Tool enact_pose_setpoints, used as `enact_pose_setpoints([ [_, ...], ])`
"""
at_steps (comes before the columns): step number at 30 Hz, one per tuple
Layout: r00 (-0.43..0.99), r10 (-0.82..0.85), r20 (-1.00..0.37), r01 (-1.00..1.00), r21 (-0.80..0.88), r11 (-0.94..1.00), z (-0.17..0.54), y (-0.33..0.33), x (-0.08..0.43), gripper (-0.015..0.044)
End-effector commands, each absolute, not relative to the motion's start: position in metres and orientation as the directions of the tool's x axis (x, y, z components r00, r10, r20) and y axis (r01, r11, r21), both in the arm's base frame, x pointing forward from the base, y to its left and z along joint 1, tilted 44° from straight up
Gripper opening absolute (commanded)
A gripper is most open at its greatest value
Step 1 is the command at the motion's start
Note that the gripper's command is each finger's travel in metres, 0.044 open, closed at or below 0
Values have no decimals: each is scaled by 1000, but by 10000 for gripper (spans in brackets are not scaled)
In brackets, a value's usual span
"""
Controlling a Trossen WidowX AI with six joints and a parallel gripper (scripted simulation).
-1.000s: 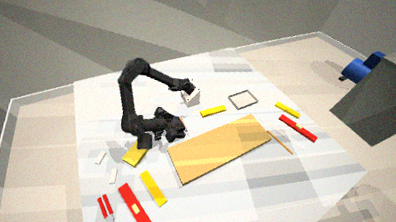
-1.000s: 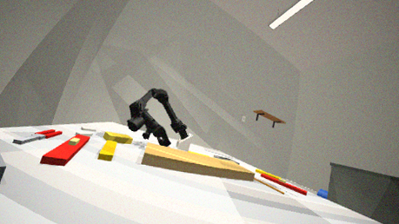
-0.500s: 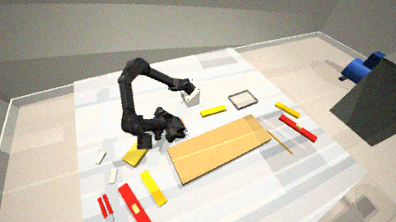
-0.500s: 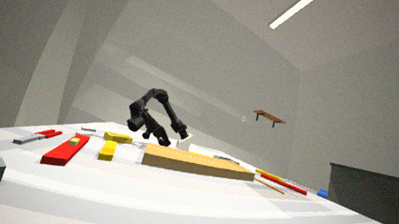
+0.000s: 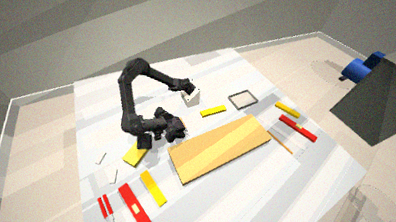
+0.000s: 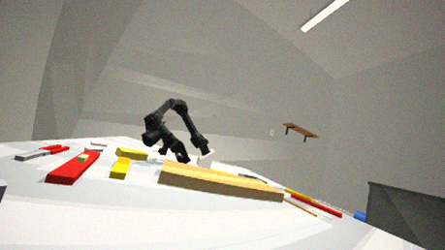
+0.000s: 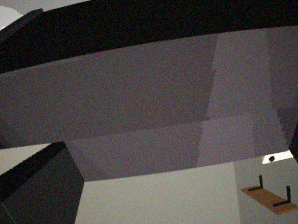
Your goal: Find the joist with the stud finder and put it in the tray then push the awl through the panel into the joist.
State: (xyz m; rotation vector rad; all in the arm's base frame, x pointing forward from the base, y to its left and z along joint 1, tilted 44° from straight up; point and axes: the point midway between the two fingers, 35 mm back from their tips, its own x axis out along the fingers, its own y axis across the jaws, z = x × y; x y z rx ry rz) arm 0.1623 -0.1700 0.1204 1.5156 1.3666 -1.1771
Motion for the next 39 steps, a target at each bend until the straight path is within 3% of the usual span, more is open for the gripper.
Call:
enact_pose_setpoints([
  [1, -2, 268, -964, 990, -41, -139, 120, -174, 162, 379],
  [20, 0, 283, -959, 990, -40, -133, 120, -170, 162, 379],
  [23, -1, 284, -959, 990, -40, -133, 120, -170, 162, 440],
  [39, -1, 284, -959, 990, -40, -133, 123, -171, 162, 440],
])
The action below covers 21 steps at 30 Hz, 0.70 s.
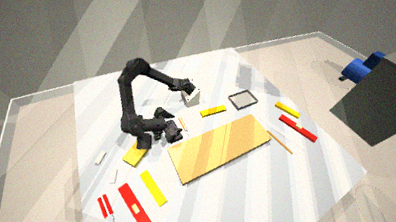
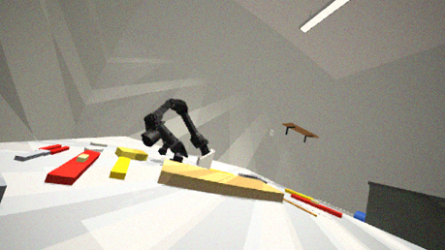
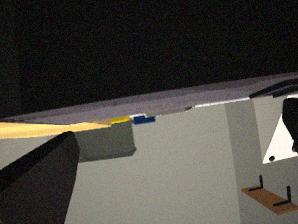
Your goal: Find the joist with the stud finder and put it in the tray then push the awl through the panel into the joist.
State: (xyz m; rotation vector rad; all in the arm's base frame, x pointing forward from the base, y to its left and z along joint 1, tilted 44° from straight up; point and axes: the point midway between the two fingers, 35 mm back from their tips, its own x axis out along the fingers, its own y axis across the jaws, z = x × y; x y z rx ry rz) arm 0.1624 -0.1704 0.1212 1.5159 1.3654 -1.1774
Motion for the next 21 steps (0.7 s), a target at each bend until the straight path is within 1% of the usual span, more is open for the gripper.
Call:
enact_pose_setpoints([
  [1, -1, 284, -959, 990, -40, -133, 124, -171, 162, 440],
  [21, 0, 282, -959, 990, -39, -133, 146, -178, 162, 440],
])
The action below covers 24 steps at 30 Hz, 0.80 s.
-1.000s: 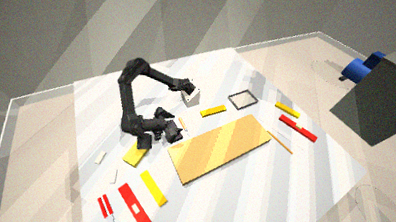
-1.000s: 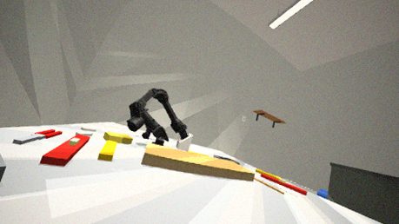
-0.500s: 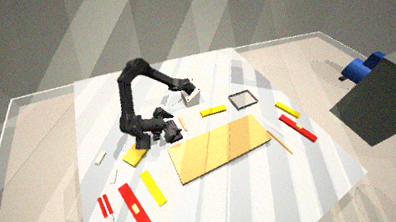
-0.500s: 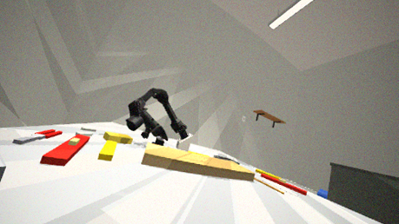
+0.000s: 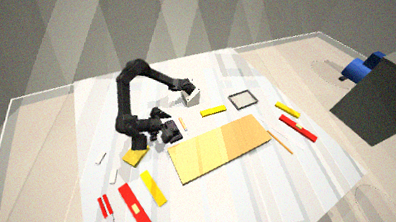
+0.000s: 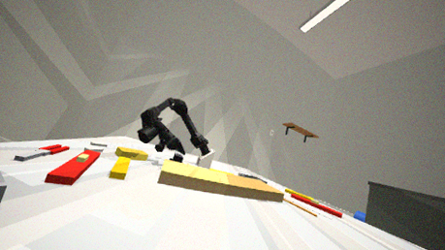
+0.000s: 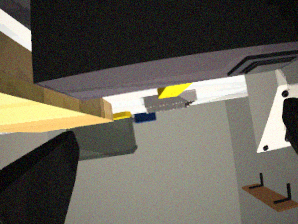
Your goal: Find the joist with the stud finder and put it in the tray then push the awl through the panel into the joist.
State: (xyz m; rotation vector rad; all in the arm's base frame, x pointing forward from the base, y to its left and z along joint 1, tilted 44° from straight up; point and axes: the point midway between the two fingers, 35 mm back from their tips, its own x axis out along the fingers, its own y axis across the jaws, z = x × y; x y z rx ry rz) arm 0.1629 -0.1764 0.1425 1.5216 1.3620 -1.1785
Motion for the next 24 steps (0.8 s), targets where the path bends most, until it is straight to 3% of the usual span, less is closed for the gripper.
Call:
enact_pose_setpoints([
  [1, 2, 280, -960, 990, -37, -134, 147, -176, 163, 440],
  [9, 101, 195, -976, 982, 67, -177, 192, -127, 168, 440],
  [13, 83, 190, -978, 989, 57, -139, 185, -135, 169, 440],
  [18, 38, -94, -995, 916, -3, 401, 163, -141, 164, 440],
  [21, 48, -292, -955, 721, -169, 672, 153, -147, 164, 440],
  [24, 84, -475, -876, 463, -387, 797, 148, -153, 165, 440],
])
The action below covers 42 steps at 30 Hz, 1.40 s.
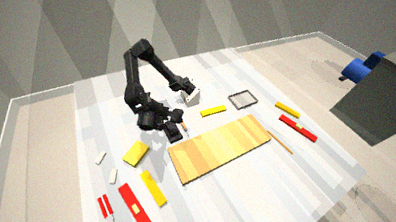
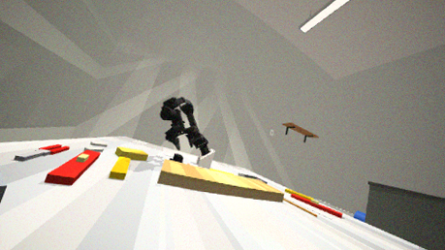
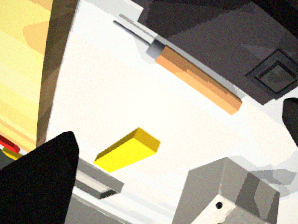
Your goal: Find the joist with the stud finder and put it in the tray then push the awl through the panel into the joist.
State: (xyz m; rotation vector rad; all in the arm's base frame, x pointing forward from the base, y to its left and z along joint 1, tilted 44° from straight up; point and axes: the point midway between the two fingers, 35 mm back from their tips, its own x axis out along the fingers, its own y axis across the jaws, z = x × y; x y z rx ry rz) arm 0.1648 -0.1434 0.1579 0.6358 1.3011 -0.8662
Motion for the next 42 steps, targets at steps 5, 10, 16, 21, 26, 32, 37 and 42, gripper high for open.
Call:
enact_pose_setpoints([
  [5, 155, -688, -710, 83, -684, 725, 147, -157, 166, 440],
  [10, 157, -694, -702, 70, -693, 717, 147, -157, 166, 440],
  [16, 157, -694, -702, 70, -693, 717, 147, -157, 166, 440],
  [21, 157, -694, -702, 70, -693, 717, 147, -157, 166, 440],
  [26, 157, -693, -703, 70, -692, 718, 143, -160, 166, 440],
  [32, 156, -692, -704, 70, -691, 719, 135, -167, 165, 440],
  [37, 156, -692, -705, 71, -691, 719, 130, -173, 165, 440],
  [42, 156, -693, -704, 71, -692, 719, 124, -178, 163, 440],
])
